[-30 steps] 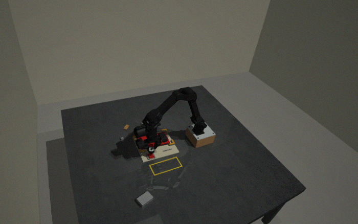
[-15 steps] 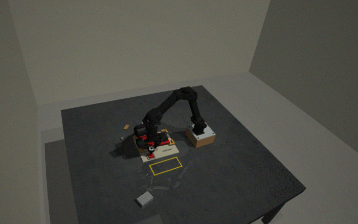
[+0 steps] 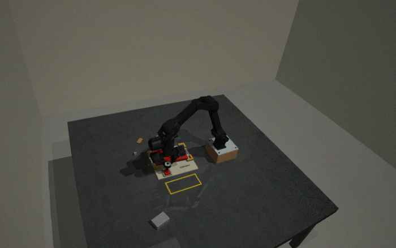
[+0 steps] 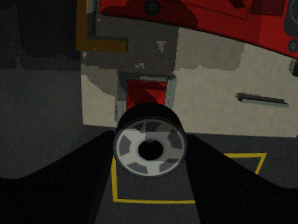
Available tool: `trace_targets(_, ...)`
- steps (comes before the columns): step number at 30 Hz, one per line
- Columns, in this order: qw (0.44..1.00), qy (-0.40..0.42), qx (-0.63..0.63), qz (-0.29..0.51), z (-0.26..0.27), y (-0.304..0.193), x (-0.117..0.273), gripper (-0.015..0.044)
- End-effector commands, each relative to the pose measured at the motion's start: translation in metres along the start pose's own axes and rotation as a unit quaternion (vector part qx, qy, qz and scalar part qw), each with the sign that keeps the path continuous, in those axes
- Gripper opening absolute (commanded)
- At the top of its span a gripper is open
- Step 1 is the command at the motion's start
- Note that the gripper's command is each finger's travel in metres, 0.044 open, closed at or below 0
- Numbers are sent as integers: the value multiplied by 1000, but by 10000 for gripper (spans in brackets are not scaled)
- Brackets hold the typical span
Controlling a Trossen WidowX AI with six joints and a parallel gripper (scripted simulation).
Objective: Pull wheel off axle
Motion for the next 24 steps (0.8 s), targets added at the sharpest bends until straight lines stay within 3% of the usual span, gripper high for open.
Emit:
trace_targets(1,1000,2,2,2,1,0,7,0)
trace_targets(8,1000,2,2,2,-4,1,36,0)
trace_targets(24,1000,-1,1,3,-34,-53,33,0)
Point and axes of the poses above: the point midway between the two fingers, 35 mm back from their tips, its own x axis back along the fingers, its own z axis across the jaws, y = z × x, the point moved 9 cm from there along x, back along the fingers, and after that the axes turned 6 degrees about -x, right-handed, at the moved point
